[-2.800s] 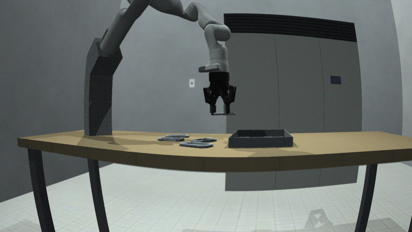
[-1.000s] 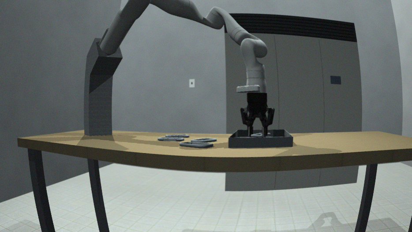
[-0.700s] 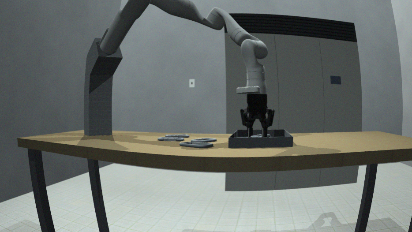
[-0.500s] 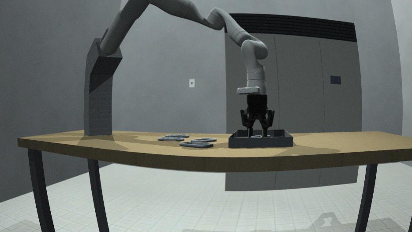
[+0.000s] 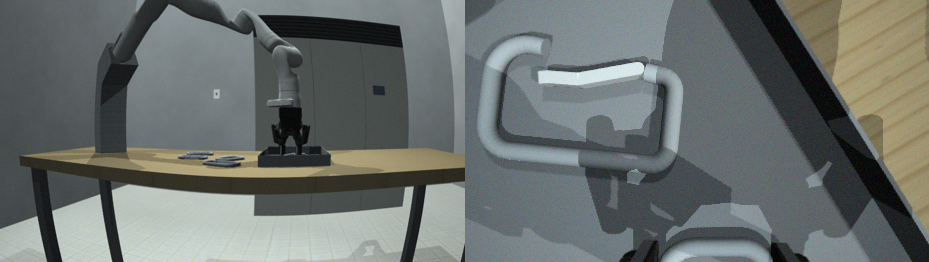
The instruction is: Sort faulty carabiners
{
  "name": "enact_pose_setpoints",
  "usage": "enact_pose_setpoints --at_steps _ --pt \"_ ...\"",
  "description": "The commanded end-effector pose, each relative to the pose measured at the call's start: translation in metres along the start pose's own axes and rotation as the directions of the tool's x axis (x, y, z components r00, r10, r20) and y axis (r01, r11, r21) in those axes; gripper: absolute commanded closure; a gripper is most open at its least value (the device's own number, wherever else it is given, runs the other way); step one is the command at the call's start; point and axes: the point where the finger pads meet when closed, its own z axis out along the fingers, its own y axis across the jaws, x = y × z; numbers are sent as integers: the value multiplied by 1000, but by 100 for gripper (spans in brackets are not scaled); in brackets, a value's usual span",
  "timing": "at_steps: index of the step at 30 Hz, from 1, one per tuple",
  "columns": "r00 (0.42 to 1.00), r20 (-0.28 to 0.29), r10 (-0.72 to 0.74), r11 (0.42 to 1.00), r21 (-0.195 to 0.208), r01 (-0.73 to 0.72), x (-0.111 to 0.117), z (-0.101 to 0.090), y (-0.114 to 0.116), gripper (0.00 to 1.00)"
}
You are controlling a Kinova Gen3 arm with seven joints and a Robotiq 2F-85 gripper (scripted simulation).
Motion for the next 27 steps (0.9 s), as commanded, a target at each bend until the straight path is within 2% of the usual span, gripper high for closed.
enact_pose_setpoints --at_steps 1,10,11,27 --pt "1000 1 0 1000 1 0 0 -1 -1 100" --pt "1000 1 0 1000 1 0 0 -1 -1 100" --pt "1000 1 0 1000 1 0 0 -1 -1 0" --pt "1000 1 0 1000 1 0 0 -1 -1 0"
